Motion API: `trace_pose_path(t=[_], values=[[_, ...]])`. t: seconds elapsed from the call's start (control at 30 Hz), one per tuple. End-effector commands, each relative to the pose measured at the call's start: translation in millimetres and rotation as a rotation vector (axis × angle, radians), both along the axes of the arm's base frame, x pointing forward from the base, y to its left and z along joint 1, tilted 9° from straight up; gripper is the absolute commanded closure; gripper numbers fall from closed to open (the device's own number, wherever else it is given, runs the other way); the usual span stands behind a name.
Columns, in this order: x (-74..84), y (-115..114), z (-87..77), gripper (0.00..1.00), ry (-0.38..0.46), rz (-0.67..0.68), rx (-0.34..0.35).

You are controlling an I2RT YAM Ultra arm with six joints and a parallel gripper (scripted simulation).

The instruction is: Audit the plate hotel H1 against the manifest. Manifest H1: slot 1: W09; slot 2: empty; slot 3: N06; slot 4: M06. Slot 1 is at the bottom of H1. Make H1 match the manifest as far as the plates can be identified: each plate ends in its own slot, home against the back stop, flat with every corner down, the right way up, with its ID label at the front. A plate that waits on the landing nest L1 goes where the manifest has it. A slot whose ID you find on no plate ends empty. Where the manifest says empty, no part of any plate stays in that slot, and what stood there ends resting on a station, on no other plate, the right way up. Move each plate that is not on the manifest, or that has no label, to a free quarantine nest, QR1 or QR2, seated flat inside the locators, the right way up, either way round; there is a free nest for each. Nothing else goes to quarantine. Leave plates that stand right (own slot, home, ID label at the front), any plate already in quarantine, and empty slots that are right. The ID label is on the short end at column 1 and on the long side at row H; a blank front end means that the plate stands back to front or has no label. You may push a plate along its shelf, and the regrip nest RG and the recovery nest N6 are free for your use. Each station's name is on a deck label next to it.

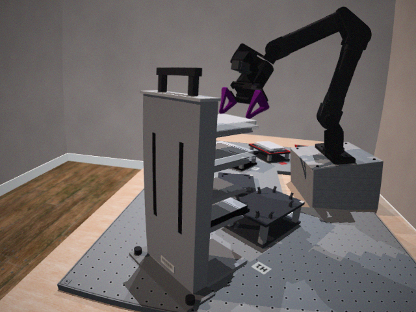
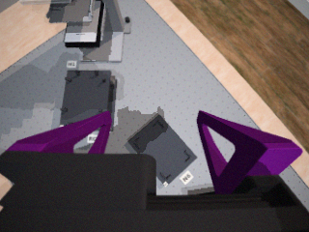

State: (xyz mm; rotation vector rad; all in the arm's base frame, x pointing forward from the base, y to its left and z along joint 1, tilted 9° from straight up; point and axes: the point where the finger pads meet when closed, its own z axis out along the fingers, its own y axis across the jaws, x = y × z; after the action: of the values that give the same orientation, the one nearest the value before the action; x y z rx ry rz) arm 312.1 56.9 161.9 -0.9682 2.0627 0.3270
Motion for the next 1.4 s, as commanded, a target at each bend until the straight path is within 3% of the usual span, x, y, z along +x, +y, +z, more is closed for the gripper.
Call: trace_pose_path(t=[0.0, 0.23, 1.37], values=[[4.4, 7, 12.1, 0.0, -0.033, -0.029, 0.012], [2.4, 23, 12.1, 0.0, -0.033, -0.029, 0.013], [-51.8, 108, 4.4, 0.0, -0.031, -0.029, 0.018]])
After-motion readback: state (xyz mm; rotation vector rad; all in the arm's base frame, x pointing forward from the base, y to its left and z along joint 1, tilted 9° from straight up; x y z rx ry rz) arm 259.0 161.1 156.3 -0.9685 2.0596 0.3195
